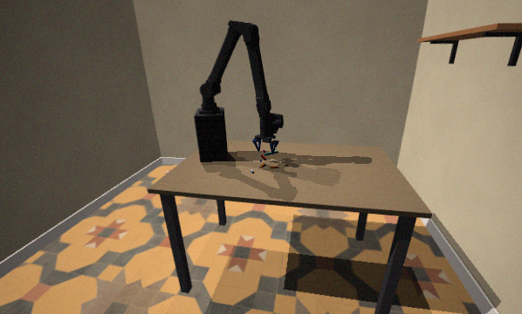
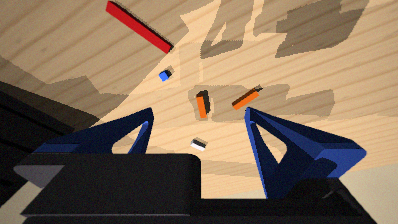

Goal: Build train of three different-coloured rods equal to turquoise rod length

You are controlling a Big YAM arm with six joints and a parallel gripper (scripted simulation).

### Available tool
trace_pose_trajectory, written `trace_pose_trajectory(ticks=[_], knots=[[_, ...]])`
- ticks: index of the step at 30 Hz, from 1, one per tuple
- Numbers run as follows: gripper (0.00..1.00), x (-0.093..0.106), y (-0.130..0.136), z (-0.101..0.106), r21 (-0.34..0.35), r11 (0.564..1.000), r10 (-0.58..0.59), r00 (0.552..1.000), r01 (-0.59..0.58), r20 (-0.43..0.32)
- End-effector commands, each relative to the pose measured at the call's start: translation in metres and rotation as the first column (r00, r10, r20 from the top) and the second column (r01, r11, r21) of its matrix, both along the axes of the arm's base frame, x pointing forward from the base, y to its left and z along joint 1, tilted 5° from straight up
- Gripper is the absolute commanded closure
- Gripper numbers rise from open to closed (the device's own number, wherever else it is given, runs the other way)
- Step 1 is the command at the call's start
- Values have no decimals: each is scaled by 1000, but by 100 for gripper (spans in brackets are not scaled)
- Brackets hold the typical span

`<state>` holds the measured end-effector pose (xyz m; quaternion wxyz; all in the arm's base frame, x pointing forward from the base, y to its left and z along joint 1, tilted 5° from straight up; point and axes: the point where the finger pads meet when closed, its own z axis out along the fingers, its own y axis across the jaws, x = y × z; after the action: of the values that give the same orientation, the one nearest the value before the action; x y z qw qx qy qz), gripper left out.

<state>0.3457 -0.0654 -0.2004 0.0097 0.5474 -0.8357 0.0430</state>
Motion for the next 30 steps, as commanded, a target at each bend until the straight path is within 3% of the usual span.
trace_pose_trajectory(ticks=[1, 2, 8, 9, 12, 13, 16, 17, 22, 23, 25, 26, 29, 30], knots=[[0, 8, -1, 2, 8, 995, -98, 995, 98, 10], [0, 8, -4, 1, 11, 985, -170, 985, 170, 13], [0, 6, -3, 0, 13, 973, -232, 973, 232, 11], [0, 8, -6, 0, 17, 951, -309, 951, 309, 18], [0, 6, -4, -1, 16, 953, -304, 953, 304, 14], [0, 8, -8, -1, 20, 924, -382, 924, 381, 20], [0, 8, -4, -1, 20, 927, -374, 927, 374, 19], [0, 10, -8, -1, 25, 892, -453, 891, 452, 25], [0, 8, -6, -2, 24, 894, -448, 894, 447, 22], [0, 11, -10, -1, 30, 851, -525, 850, 524, 30], [0, 11, -8, -1, 30, 853, -521, 853, 521, 30], [0, 12, -11, -1, 35, 804, -595, 803, 594, 35], [0, 13, -7, -1, 35, 810, -586, 809, 585, 35], [0, 13, -11, -1, 41, 750, -661, 749, 660, 39]])
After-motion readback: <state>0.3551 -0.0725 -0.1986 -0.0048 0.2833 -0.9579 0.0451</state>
